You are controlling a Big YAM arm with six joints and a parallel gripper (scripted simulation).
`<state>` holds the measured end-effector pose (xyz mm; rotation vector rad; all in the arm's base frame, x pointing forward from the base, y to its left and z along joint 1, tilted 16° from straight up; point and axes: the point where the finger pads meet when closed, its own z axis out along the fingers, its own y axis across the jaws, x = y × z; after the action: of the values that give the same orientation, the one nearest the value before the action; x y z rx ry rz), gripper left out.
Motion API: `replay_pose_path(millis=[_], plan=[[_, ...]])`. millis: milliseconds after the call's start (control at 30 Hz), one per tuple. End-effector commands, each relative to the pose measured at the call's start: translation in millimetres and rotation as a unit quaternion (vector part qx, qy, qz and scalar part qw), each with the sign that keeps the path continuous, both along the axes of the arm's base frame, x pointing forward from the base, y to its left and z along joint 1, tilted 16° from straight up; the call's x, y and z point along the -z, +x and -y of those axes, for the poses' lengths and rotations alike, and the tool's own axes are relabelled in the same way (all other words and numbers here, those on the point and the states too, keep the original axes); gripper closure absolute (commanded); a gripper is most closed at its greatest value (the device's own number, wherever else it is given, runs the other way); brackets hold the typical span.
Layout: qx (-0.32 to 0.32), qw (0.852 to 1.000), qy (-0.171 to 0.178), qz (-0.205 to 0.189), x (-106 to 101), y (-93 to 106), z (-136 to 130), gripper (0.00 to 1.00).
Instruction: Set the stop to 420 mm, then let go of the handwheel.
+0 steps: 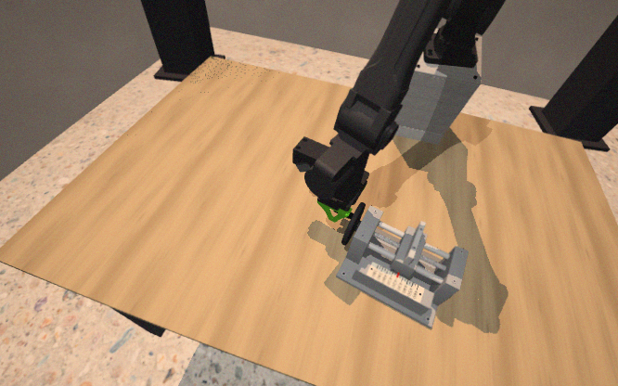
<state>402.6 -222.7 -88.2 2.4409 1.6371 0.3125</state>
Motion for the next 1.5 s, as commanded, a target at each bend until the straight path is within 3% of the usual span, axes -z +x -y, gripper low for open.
replay_pose_path(millis=[0, 567, 667, 800, 867, 900, 1000, 1067, 1133, 1300, 1433, 1467], plan=[[-0.002, 1.000, -0.008, 0.013, -16.9, 14.8, 1.8, 0.47], [-0.002, 1.000, -0.009, 0.014, -18.3, 15.0, 2.0, 0.47], [-0.002, 1.000, -0.006, 0.007, -21.1, 3.2, -0.9, 0.47], [0.001, 1.000, -0.006, 0.006, -50.0, -11.2, 4.0, 0.47], [0.001, 1.000, -0.006, 0.006, -50.0, -11.2, 4.0, 0.47], [0.001, 1.000, -0.015, 0.021, -70.4, 0.5, 12.7, 0.47], [0.001, 1.000, -0.016, 0.022, -100.3, -7.3, 12.0, 0.47], [0.001, 1.000, -0.011, 0.014, -107.4, -19.0, 6.4, 0.47], [0.001, 1.000, -0.014, 0.018, -117.1, -17.7, 8.3, 0.47], [-0.001, 1.000, 0.002, -0.006, -95.6, -29.0, -1.0, 0.47], [-0.001, 1.000, 0.001, -0.005, -96.5, -28.0, -0.2, 0.47], [0.000, 1.000, -0.009, 0.010, -111.8, -24.5, 2.0, 0.47]])
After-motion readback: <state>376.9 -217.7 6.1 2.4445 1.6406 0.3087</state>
